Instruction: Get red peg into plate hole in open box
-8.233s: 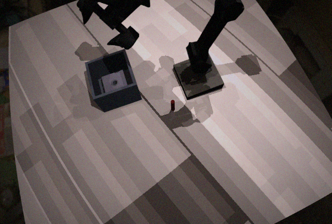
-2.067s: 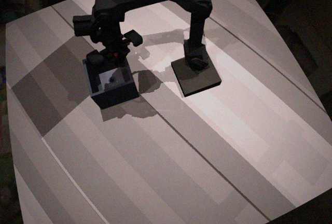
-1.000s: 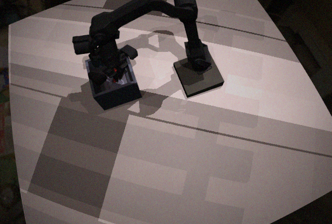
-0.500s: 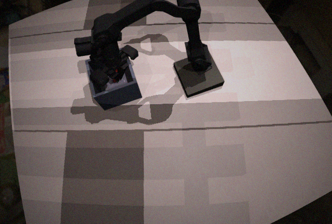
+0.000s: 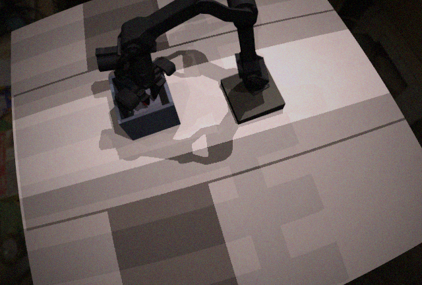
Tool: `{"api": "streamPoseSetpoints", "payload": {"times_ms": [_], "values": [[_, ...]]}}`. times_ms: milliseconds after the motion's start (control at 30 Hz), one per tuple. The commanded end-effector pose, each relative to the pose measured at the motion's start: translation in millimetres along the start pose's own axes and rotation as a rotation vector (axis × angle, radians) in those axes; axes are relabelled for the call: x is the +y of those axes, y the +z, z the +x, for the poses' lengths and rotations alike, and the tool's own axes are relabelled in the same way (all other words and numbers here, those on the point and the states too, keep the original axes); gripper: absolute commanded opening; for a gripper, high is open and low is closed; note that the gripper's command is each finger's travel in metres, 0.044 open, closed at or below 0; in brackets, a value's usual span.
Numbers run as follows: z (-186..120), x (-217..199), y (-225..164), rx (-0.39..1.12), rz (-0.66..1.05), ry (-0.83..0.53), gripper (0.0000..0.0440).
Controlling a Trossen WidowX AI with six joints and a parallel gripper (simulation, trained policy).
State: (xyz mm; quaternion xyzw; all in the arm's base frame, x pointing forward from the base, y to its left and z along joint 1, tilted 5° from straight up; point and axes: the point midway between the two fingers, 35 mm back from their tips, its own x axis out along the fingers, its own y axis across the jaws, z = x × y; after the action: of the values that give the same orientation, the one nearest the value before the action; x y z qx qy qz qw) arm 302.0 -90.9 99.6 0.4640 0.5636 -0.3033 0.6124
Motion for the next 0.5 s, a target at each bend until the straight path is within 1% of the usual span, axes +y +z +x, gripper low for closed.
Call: {"api": "streamPoseSetpoints", "payload": {"times_ms": [0, 467], "values": [[54.4, -21.3, -3.2, 0.142, -0.026, -0.091, 0.0141], [42.4, -14.3, 22.2, 0.174, 0.008, -0.022, 0.0155]]}}
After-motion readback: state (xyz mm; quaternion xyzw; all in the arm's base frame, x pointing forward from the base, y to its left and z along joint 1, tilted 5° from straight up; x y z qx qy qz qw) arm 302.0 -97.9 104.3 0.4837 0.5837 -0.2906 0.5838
